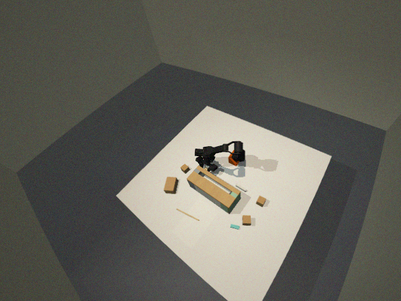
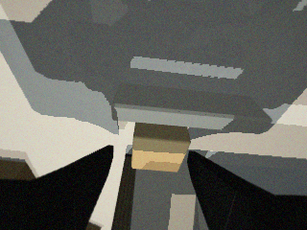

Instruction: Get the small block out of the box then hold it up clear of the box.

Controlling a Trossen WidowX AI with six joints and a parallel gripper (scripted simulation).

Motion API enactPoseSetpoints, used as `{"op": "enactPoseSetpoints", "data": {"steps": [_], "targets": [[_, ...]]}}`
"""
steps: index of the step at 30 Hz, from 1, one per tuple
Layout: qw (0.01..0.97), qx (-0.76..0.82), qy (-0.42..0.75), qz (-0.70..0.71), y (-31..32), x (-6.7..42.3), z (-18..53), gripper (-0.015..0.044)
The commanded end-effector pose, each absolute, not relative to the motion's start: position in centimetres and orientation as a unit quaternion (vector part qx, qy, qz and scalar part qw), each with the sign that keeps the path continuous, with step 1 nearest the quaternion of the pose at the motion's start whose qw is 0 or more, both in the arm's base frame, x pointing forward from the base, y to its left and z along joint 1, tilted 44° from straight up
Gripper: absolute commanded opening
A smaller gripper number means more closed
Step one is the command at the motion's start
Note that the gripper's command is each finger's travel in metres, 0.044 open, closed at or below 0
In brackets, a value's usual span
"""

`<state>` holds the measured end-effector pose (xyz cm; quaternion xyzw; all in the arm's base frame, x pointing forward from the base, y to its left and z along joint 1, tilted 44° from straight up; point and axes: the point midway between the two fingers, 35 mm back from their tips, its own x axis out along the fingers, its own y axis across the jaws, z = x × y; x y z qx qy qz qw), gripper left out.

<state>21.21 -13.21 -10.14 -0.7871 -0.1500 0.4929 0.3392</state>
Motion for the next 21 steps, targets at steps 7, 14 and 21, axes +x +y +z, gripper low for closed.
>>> {"op": "enactPoseSetpoints", "data": {"steps": [7,14,21], "targets": [[0.343,-0.786,-0.151,0.492,-12.4,21.1,-10.7,0.0206],[0.343,-0.786,-0.151,0.492,-12.4,21.1,-10.7,0.0062],[0.341,-0.786,-0.150,0.493,-14.9,21.0,-8.4,0.0000]]}}
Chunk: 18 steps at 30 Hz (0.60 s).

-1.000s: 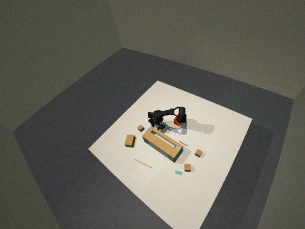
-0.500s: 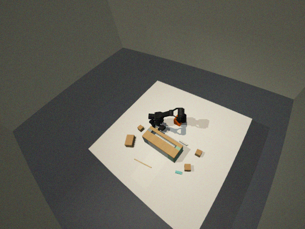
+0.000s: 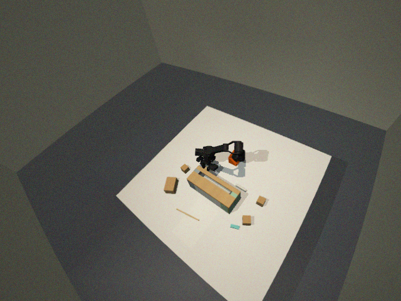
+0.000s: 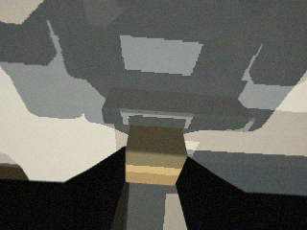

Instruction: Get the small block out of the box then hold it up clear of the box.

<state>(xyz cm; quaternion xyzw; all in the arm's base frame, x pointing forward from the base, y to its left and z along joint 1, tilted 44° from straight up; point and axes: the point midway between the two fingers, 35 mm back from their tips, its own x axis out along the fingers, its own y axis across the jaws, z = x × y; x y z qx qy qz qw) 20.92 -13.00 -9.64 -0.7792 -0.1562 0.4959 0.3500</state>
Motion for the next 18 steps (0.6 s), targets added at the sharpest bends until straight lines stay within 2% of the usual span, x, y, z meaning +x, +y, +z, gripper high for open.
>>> {"op": "enactPoseSetpoints", "data": {"steps": [1,10,18], "targets": [[0.341,-0.786,-0.150,0.493,-15.3,21.0,-7.9,0.0000],[0.346,-0.784,-0.142,0.496,-17.0,20.7,-5.9,0.0000],[0.405,-0.753,-0.036,0.517,-20.3,20.6,-2.1,0.0000]]}}
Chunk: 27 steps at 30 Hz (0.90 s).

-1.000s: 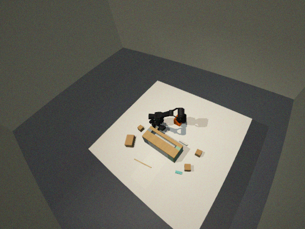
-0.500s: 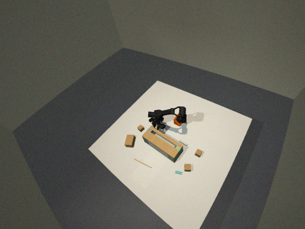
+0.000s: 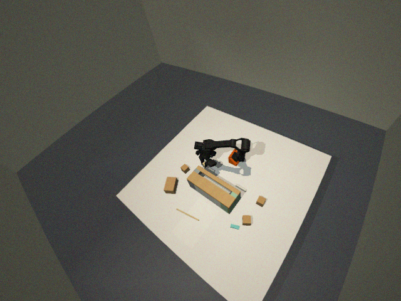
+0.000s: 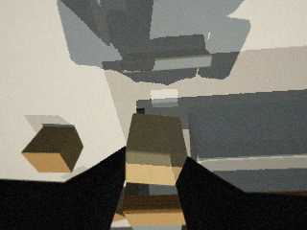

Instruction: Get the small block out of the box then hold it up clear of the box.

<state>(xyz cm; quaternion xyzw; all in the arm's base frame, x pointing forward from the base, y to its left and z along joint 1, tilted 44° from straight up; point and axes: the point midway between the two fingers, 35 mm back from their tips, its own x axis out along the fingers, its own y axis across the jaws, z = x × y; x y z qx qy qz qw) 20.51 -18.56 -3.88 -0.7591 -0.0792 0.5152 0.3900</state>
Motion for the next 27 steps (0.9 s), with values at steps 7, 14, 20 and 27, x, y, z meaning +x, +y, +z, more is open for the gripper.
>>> {"op": "enactPoseSetpoints", "data": {"steps": [7,14,20,27], "targets": [[0.456,-0.721,0.062,0.518,-22.6,20.0,1.5,0.0000],[0.461,-0.718,0.071,0.517,-22.7,20.0,1.9,0.0000],[0.461,-0.718,0.071,0.517,-22.7,20.0,1.9,0.0000],[0.461,-0.718,0.071,0.517,-22.7,20.0,1.9,0.0000]]}}
